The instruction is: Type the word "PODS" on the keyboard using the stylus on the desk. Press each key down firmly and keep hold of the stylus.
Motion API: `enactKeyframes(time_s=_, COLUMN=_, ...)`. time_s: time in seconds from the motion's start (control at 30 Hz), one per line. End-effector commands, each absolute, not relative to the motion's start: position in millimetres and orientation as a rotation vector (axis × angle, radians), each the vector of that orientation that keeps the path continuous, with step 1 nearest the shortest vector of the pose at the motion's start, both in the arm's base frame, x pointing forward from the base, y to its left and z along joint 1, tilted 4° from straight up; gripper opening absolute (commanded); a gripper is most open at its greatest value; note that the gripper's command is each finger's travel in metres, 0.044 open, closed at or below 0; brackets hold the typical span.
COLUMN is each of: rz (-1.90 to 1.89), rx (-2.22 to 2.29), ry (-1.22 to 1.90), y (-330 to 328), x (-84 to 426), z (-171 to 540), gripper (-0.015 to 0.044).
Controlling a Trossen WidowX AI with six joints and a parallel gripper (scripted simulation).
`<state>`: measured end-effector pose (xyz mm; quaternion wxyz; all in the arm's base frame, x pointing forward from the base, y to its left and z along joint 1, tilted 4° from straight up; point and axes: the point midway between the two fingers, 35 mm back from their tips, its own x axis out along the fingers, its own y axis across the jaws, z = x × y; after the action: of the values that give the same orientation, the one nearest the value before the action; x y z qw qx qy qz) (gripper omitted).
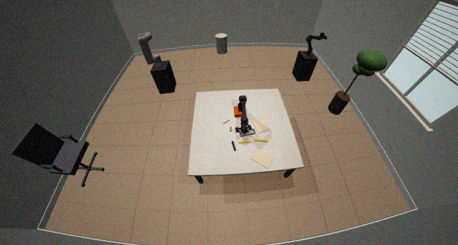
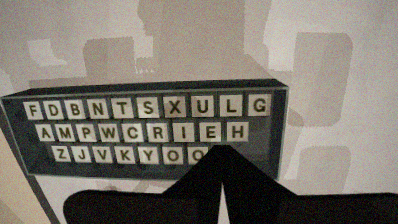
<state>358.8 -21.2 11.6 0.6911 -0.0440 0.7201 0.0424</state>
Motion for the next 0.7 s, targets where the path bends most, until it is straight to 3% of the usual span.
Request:
enactKeyframes(time_s=0.0, rz=0.107, rx=-0.114, ry=1.605, y=-25.9, x=361.5, z=13.4, gripper=0.0000)
enactKeyframes(time_s=0.67, rz=0.109, rx=-0.112, ry=1.608, y=-4.7, x=329.4, z=13.9, gripper=0.0000)
